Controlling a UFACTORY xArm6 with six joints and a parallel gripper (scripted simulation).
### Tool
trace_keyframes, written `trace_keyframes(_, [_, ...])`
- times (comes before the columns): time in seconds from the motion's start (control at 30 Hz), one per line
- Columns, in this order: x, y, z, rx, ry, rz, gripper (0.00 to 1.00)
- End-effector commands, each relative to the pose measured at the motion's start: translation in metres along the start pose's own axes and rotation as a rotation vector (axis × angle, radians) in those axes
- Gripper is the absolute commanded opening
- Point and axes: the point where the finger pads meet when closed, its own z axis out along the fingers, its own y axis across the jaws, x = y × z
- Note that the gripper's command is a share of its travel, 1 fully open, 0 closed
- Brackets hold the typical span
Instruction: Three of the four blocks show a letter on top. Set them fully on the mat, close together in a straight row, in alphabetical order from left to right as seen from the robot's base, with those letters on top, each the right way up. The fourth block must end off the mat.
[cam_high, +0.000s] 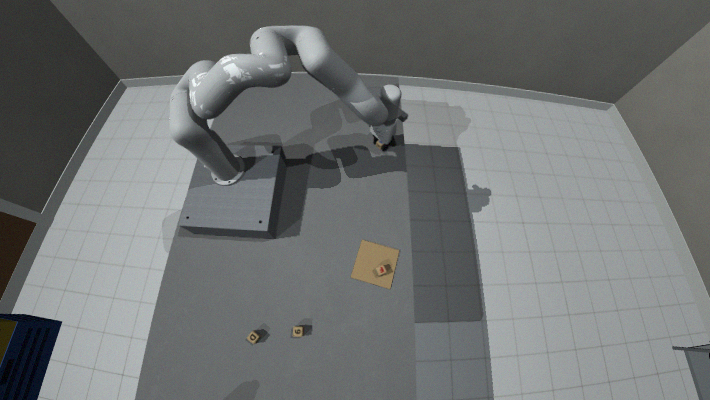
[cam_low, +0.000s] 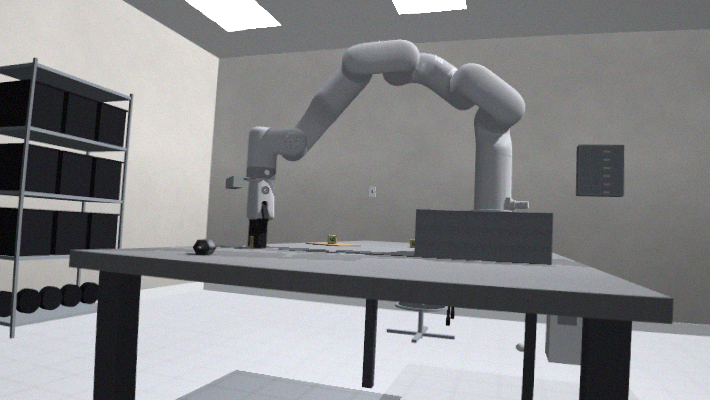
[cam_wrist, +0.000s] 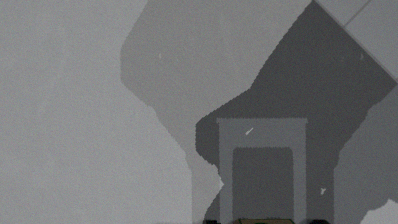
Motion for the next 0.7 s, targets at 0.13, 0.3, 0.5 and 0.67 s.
trace_keyframes(0.13, [0.0017,0.0008,-0.0022,-0.002,0.004,0.0,0.48])
trace_keyframes(0.3, [0.0017,0.0008,-0.0022,-0.002,0.004,0.0,0.48])
trace_keyframes(0.5, [0.0017,0.0008,-0.0022,-0.002,0.004,0.0,0.28])
trace_keyframes(0.67, [0.0017,0.0008,-0.0022,-0.002,0.004,0.0,0.28])
